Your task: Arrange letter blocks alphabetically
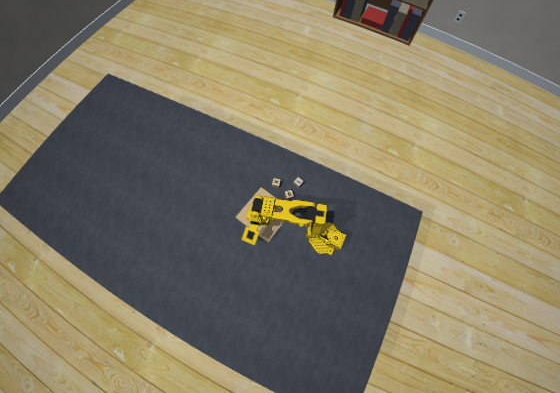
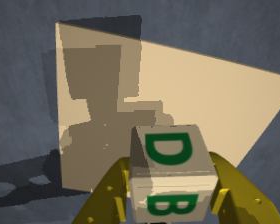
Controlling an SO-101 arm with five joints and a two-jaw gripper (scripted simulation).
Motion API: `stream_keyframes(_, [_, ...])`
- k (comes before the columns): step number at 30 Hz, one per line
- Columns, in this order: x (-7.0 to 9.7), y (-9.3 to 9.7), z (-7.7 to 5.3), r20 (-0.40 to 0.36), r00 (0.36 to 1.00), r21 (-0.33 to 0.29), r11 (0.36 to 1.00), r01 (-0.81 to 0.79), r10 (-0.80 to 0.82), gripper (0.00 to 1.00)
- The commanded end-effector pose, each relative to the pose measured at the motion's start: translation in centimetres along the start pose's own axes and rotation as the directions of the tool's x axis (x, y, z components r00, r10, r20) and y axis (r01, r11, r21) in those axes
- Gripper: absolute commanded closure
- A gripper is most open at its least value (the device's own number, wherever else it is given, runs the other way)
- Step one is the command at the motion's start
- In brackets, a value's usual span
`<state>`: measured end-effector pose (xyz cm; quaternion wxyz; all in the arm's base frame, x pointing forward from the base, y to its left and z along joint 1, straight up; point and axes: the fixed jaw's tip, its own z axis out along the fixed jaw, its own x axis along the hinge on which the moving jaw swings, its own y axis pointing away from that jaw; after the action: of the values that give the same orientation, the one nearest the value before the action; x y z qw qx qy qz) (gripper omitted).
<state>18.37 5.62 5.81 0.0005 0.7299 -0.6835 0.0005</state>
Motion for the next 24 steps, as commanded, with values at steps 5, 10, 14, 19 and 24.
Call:
stream_keyframes(5, [-0.37, -1.0, -0.97, 0.023, 1.0, 0.091, 0.996, 0.0, -0.002, 1.0])
stream_keyframes(10, [-0.37, -1.01, -0.84, 0.023, 1.0, 0.091, 0.996, 0.0, -0.002, 1.0])
stream_keyframes(14, [-0.37, -1.01, -0.83, 0.023, 1.0, 0.091, 0.996, 0.0, -0.002, 1.0])
stream_keyframes(19, [-0.35, -0.97, -0.57, 0.023, 1.0, 0.091, 0.996, 0.0, -0.002, 1.0])
stream_keyframes(24, [-0.34, -0.92, -0.27, 0.023, 1.0, 0.091, 0.996, 0.0, -0.002, 1.0])
